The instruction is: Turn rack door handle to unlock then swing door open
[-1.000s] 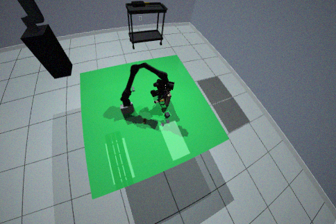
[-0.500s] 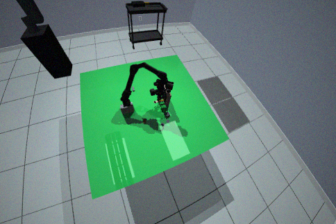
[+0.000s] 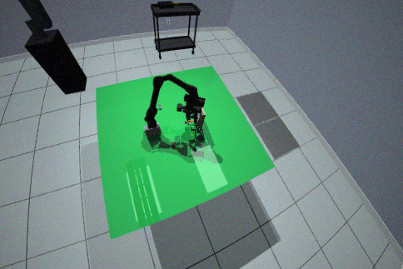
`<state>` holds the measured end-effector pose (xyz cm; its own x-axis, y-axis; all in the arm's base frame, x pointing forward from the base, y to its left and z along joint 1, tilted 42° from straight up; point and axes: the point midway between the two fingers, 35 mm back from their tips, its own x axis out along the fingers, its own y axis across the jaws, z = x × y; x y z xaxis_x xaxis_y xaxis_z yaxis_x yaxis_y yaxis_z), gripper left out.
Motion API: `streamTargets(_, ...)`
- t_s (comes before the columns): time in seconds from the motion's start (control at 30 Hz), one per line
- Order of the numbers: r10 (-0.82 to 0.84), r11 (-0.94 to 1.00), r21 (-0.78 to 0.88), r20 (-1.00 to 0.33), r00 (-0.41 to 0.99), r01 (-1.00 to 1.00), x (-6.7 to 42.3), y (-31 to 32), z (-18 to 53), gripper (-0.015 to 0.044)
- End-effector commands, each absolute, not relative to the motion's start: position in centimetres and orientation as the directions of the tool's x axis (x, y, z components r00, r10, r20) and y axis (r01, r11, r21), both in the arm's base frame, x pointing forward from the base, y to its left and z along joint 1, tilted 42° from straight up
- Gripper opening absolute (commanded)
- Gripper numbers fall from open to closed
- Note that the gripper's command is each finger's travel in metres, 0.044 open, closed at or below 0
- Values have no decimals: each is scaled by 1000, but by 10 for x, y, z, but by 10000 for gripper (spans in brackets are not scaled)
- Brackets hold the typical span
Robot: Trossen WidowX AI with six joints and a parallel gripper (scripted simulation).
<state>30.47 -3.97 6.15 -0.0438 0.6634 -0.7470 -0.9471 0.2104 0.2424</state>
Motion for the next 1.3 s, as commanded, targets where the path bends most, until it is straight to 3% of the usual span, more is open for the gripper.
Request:
streamTargets(0.0,664,294,304,-747,-35,-906,298,-36,66,21)
streamTargets(1.27,666,649,604,-745,-38,-463,248,17,115,21)
